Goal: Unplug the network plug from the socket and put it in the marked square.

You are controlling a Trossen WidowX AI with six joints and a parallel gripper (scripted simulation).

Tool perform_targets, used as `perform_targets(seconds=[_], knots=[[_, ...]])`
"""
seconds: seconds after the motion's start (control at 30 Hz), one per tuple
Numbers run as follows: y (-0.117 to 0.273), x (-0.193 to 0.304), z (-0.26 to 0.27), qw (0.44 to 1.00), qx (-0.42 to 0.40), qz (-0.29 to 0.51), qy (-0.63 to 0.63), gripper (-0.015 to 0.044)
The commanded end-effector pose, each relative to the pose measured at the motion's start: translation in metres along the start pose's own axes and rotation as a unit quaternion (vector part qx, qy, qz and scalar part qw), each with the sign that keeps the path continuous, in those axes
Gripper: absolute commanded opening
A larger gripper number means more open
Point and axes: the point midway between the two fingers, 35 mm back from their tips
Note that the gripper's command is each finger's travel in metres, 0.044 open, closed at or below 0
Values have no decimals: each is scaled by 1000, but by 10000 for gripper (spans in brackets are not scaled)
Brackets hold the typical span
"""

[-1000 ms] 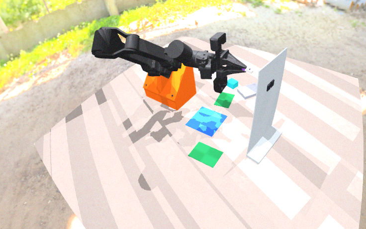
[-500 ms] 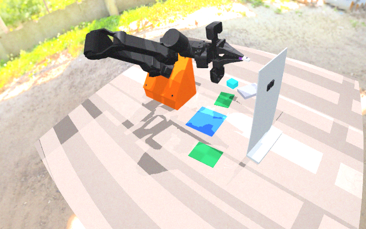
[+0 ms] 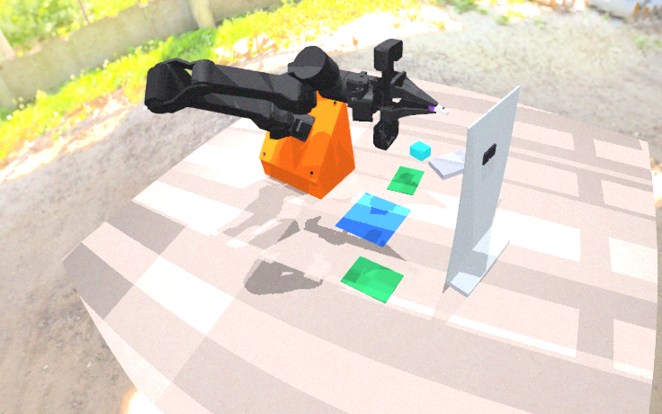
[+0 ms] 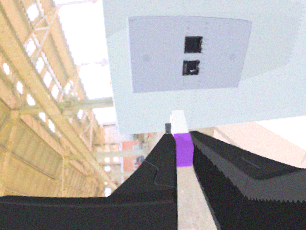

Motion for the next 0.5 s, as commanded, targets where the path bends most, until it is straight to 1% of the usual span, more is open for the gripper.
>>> perform_targets(seconds=[0.0,0.47], knots=[[-2,0,-18,999,37,16,19,0],[4,7,-74,984,142,89,65,0]])
Point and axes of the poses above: the point midway between the two fingers, 35 mm back from their tips, its own y axis back along the fingers, its own z axis across the jaws, x = y × z, and after that the axes turned 12 degrees about y, right-handed
